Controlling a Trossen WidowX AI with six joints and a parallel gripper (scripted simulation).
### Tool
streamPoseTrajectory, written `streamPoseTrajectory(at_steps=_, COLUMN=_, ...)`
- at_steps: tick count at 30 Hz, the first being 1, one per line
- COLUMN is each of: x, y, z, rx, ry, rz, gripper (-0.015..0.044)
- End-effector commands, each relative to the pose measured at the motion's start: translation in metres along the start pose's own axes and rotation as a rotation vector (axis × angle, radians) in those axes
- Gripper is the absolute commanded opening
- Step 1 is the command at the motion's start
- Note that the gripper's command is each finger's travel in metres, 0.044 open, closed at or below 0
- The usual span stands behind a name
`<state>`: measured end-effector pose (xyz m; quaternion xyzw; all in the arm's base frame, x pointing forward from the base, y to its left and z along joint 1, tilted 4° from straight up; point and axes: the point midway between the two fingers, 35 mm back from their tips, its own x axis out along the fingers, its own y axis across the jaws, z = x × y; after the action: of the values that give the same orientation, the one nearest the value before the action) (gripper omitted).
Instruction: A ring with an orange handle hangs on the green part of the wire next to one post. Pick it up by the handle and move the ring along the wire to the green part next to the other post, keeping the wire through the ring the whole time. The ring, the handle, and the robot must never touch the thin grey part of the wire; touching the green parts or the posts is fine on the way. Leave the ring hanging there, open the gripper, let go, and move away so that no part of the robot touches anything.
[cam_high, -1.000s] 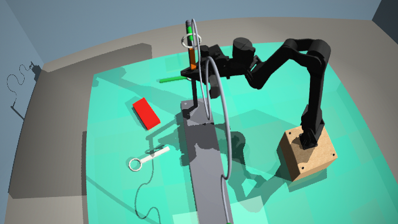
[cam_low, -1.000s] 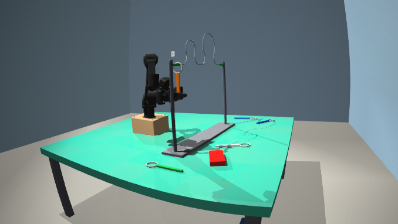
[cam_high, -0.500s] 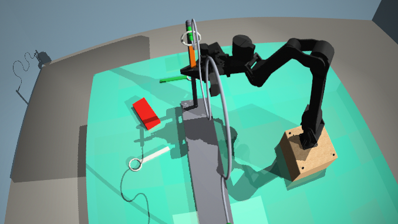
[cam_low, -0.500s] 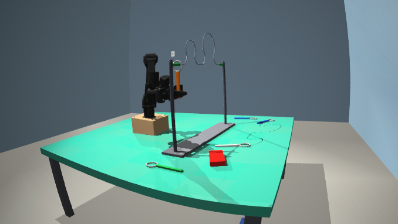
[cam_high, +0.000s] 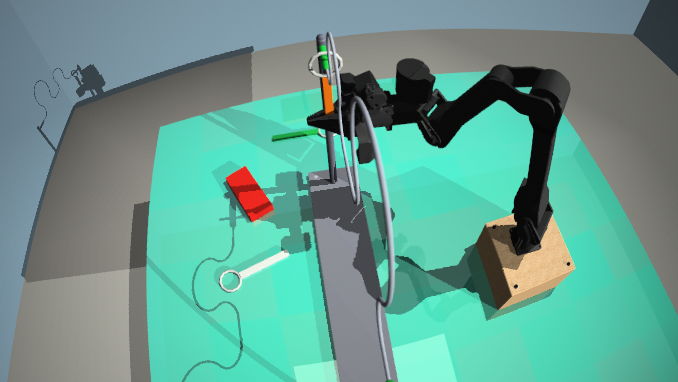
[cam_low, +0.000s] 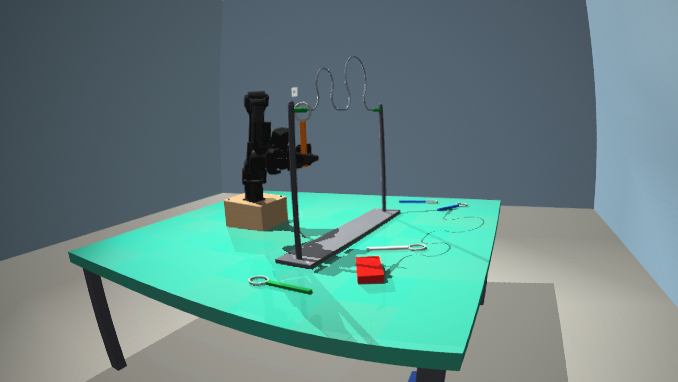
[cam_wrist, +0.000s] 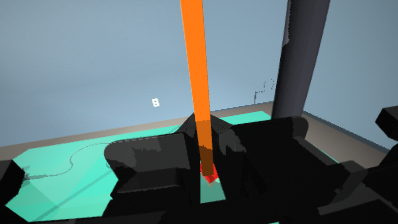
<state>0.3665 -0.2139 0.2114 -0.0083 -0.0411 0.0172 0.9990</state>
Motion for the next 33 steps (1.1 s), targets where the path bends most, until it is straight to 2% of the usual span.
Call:
streamPoseTrajectory(at_steps=1, x=0.0, y=0.001, z=0.004, rx=-0.012, ry=-0.008, rz=0.006, gripper=-0.015)
streamPoseTrajectory(at_steps=33, x=0.0, y=0.02, z=0.004, rx=-0.008, ry=-0.004, rz=0.014, gripper=-0.015)
